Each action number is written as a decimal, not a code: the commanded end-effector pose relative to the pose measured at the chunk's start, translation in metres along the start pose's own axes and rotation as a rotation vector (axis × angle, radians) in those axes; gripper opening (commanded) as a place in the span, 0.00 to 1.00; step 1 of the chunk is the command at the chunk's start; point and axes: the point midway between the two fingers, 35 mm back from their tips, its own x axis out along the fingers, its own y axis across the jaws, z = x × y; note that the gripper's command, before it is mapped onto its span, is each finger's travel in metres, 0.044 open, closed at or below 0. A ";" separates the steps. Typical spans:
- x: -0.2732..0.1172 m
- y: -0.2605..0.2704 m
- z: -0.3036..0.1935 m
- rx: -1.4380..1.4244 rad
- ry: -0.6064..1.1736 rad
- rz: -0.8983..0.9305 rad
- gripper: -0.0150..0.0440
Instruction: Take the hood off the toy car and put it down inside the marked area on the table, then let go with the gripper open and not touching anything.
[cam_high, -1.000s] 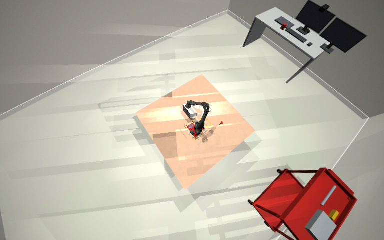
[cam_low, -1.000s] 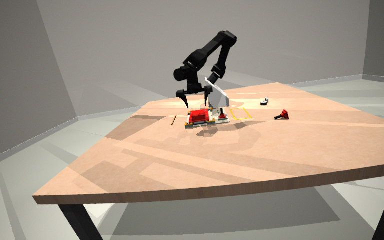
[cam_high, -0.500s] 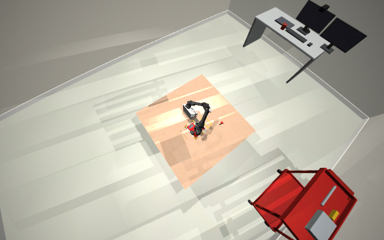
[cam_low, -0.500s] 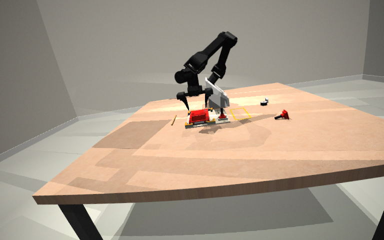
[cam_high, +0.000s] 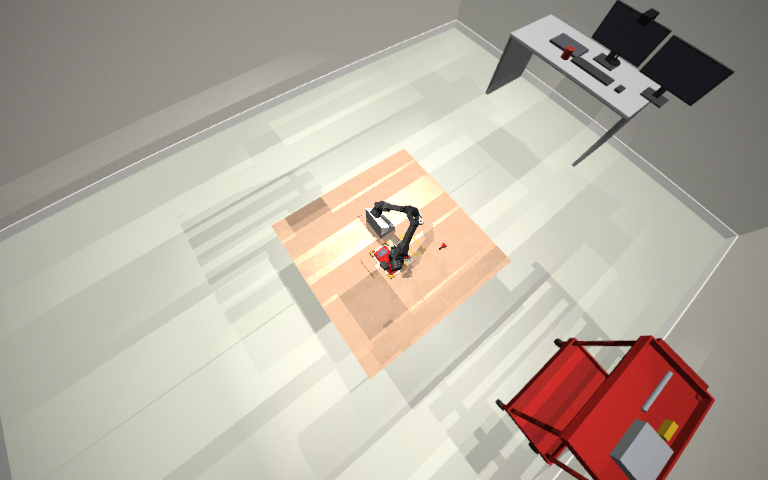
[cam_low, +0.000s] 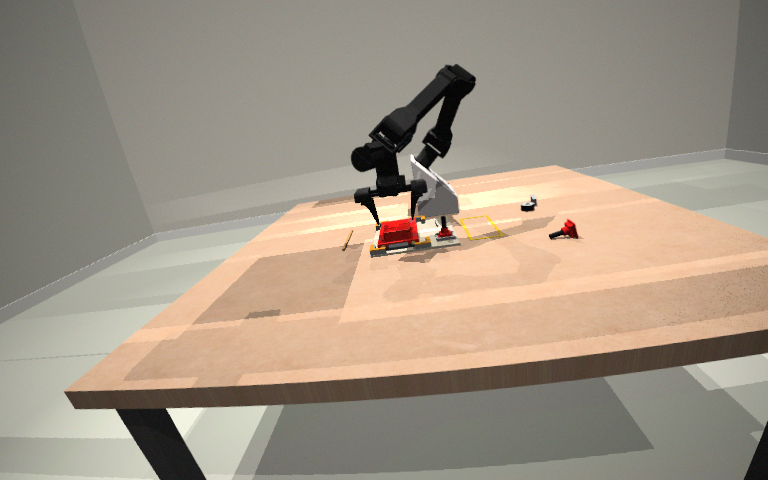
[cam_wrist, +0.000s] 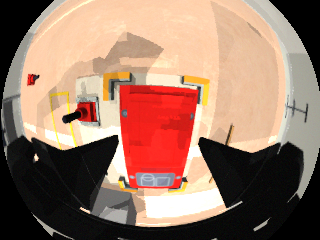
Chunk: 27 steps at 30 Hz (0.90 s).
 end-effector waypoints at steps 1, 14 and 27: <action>0.004 0.001 -0.001 0.006 -0.001 0.005 1.00; 0.010 0.001 -0.001 0.006 -0.001 0.006 1.00; 0.016 0.001 -0.001 0.006 -0.001 0.006 1.00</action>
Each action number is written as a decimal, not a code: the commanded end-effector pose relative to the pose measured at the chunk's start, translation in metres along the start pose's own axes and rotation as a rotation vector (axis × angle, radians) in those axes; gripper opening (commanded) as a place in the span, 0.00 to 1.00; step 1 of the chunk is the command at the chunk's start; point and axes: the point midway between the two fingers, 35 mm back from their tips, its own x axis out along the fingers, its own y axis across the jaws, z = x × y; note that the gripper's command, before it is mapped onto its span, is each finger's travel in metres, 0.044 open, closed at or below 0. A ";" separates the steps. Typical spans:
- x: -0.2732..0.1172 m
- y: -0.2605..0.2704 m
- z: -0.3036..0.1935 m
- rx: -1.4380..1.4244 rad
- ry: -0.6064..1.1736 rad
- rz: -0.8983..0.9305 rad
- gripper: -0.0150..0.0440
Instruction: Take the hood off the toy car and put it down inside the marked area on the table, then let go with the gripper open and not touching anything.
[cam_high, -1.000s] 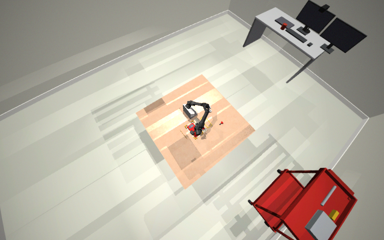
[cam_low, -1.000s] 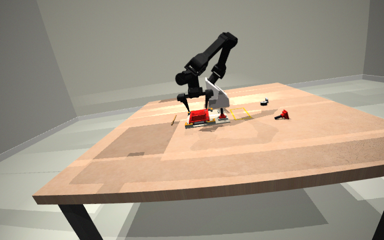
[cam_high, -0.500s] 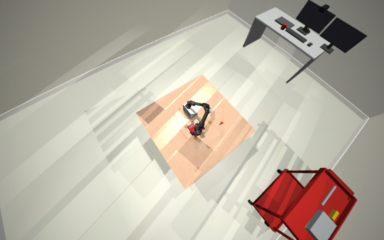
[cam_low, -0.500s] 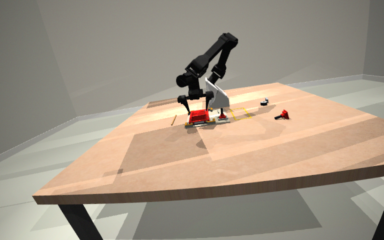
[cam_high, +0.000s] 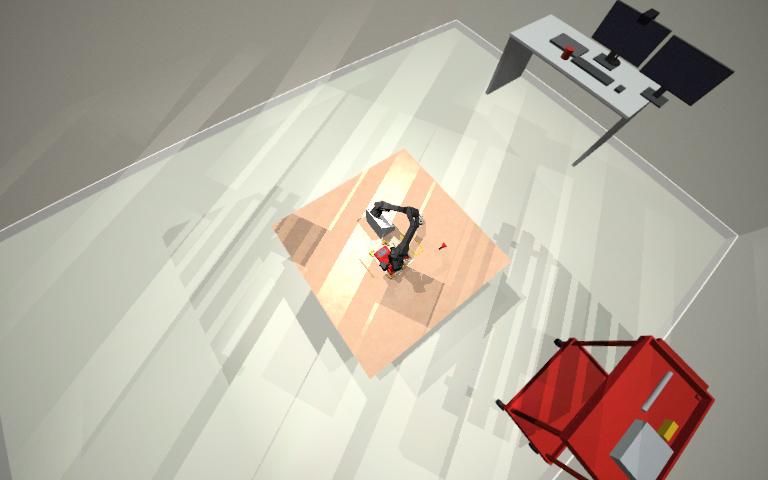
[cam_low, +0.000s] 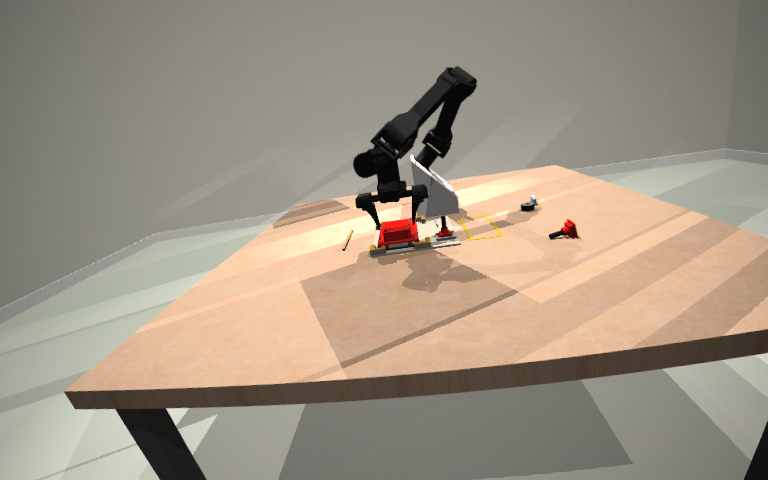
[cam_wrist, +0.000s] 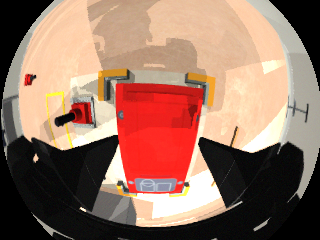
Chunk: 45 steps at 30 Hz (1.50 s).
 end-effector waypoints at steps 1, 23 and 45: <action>0.002 0.000 0.000 0.005 -0.002 0.004 1.00; 0.010 0.000 0.000 0.000 0.000 0.001 0.87; 0.004 0.000 0.000 0.000 0.000 0.000 0.25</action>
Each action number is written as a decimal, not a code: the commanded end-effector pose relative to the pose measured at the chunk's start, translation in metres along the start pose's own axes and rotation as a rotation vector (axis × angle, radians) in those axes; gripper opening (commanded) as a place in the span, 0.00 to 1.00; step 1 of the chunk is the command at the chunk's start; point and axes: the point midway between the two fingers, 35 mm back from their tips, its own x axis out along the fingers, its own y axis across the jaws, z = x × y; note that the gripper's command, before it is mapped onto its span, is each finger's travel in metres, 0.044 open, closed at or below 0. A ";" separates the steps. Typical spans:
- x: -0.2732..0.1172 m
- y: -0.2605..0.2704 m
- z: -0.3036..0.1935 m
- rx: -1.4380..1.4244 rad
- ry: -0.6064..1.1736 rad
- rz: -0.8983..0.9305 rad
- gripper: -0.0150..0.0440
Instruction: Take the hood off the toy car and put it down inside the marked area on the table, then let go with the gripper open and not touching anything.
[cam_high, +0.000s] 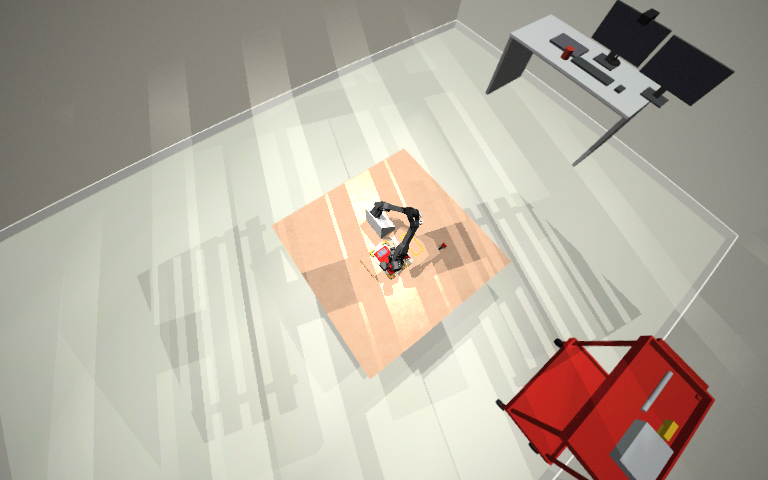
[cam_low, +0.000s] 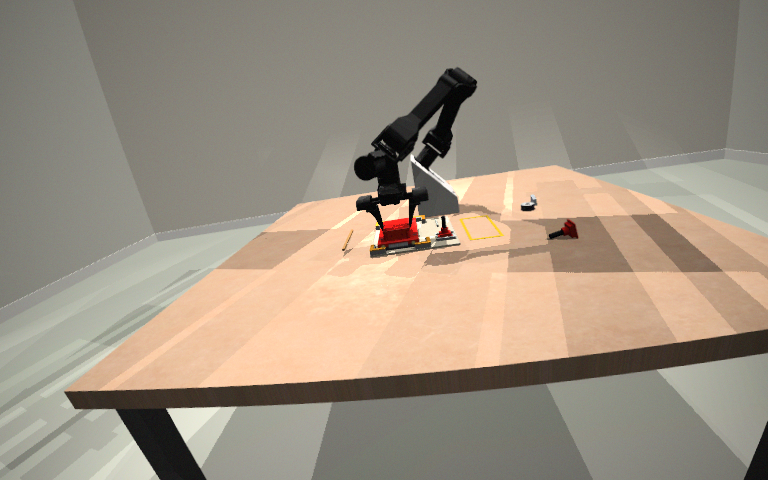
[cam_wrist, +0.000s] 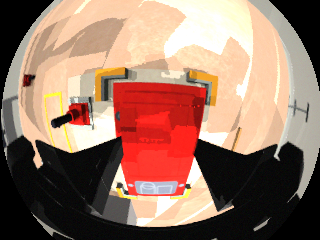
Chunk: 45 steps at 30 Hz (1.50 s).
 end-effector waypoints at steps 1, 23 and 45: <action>-0.003 0.000 0.000 -0.005 0.000 -0.003 0.25; -0.018 -0.001 0.000 -0.004 0.000 -0.004 0.25; -0.062 -0.001 -0.001 0.006 -0.001 -0.001 0.25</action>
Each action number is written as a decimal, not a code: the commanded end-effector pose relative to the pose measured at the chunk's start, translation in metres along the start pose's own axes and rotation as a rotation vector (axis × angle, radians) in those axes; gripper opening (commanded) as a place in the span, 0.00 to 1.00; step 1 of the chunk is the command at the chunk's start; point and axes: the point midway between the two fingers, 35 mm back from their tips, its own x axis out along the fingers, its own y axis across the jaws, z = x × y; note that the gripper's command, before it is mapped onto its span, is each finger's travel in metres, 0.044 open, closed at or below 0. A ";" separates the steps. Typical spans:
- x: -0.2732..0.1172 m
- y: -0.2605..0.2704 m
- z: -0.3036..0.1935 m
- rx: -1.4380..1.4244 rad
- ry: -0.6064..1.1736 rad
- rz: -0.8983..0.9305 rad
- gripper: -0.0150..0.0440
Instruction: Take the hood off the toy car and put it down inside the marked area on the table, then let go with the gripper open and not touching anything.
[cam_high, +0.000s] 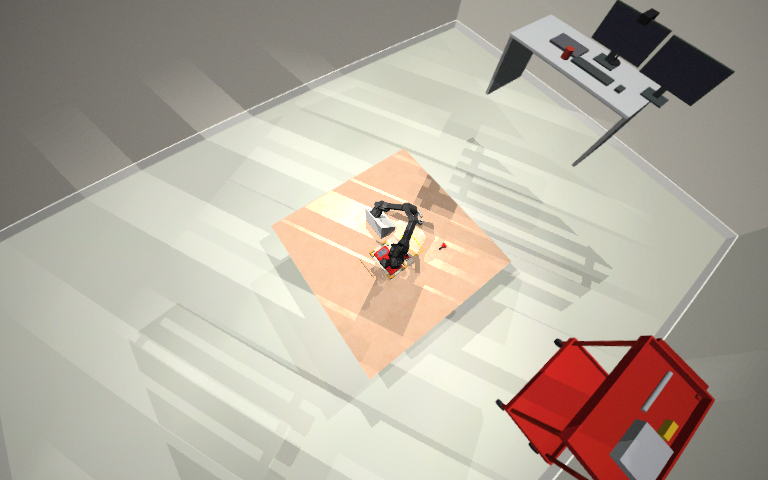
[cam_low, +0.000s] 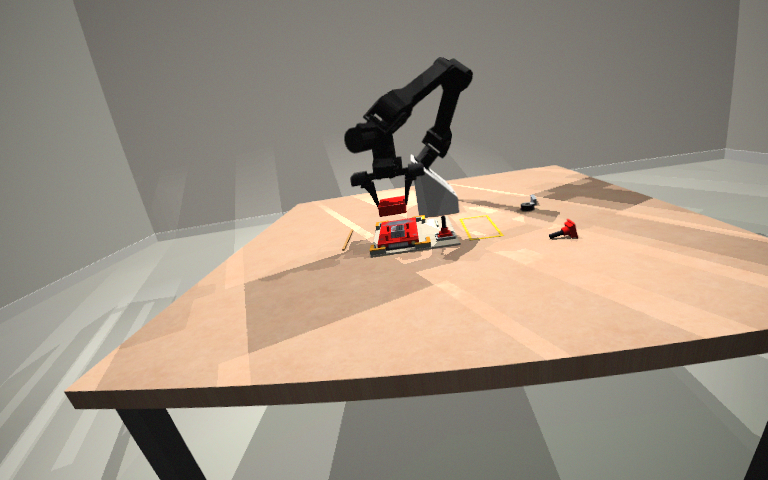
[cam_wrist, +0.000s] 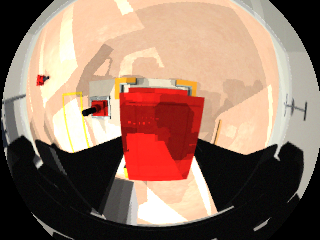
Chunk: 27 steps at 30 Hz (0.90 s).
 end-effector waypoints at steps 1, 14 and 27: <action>0.003 0.003 0.000 0.001 0.005 0.001 0.25; -0.003 0.059 0.006 0.003 0.006 -0.014 0.25; -0.005 0.115 0.004 0.003 0.006 -0.019 0.25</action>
